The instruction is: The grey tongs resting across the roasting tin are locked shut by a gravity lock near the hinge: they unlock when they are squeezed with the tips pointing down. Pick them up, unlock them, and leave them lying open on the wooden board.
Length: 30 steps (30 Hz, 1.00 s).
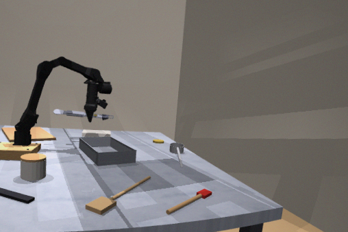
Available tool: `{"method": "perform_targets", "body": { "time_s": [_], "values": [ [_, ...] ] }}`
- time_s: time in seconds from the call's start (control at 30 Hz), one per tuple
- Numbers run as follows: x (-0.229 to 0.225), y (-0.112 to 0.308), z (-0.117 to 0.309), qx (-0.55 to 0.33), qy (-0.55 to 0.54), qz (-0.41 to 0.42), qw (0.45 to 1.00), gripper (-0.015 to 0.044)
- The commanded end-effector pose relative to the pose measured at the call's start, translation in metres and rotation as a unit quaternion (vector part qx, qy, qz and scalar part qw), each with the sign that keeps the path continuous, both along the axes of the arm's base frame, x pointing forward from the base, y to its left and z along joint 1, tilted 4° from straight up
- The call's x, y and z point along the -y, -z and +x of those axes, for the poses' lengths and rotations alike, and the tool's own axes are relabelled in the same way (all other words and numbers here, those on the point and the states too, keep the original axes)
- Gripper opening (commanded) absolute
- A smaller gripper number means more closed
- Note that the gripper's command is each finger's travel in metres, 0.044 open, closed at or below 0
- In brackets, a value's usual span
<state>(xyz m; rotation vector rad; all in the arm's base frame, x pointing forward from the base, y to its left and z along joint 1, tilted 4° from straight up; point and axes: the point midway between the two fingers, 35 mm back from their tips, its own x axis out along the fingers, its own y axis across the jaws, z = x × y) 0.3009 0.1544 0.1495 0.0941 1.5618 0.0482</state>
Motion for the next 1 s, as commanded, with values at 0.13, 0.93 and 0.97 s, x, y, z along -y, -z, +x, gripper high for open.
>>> {"method": "perform_targets", "body": {
  "time_s": [0.13, 0.93, 0.97],
  "values": [
    [-0.013, -0.006, -0.006, 0.016, -0.151, -0.003, 0.988, -0.015],
    [-0.055, -0.02, -0.033, 0.056, -0.595, -0.005, 0.802, -0.015],
    [-0.057, -0.021, -0.034, 0.057, -0.611, -0.005, 0.79, -0.015]
  ]
}}
